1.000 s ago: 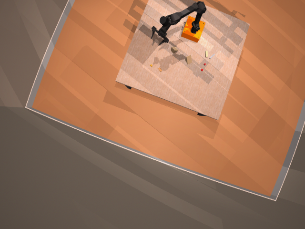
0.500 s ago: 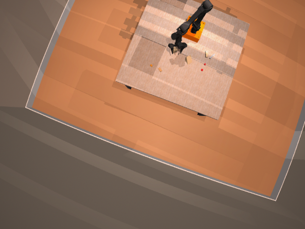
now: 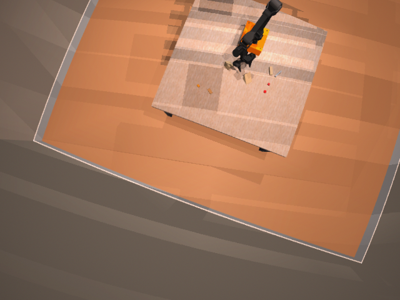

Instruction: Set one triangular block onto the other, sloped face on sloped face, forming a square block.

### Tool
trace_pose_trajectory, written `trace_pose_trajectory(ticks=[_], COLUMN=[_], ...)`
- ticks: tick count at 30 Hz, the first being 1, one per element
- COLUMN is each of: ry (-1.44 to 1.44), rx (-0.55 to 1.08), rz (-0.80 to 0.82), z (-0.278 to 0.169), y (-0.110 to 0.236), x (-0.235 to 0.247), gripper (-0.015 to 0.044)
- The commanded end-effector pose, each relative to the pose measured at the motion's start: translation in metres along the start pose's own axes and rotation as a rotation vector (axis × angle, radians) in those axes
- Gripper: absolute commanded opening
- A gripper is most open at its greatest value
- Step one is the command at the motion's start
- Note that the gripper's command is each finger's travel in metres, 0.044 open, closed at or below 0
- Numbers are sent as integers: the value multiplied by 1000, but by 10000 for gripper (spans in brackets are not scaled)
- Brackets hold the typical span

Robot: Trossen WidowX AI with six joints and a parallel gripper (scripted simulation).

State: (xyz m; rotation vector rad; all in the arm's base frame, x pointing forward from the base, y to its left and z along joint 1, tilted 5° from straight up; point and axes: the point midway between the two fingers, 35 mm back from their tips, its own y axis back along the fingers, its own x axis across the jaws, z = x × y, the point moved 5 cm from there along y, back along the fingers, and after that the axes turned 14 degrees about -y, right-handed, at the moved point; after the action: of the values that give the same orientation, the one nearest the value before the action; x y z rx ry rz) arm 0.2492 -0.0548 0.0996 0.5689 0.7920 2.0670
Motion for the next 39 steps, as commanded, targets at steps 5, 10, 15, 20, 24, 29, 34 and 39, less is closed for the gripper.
trace_pose_trajectory(ticks=[5,10,15,20,24,29,34,39], ry=[1,0,1,1,2,2,2,2], rx=[5,7,8,9,9,9,9,8], rz=[20,22,22,21,21,21,20,20], z=[-3,-3,-3,-4,-4,-5,-5,-6], y=[-8,-16,-24,-32,-39,-47,-55,-63], x=[4,3,3,2,2,3,3,4], gripper=[440,440,440,440,440,440,440,440])
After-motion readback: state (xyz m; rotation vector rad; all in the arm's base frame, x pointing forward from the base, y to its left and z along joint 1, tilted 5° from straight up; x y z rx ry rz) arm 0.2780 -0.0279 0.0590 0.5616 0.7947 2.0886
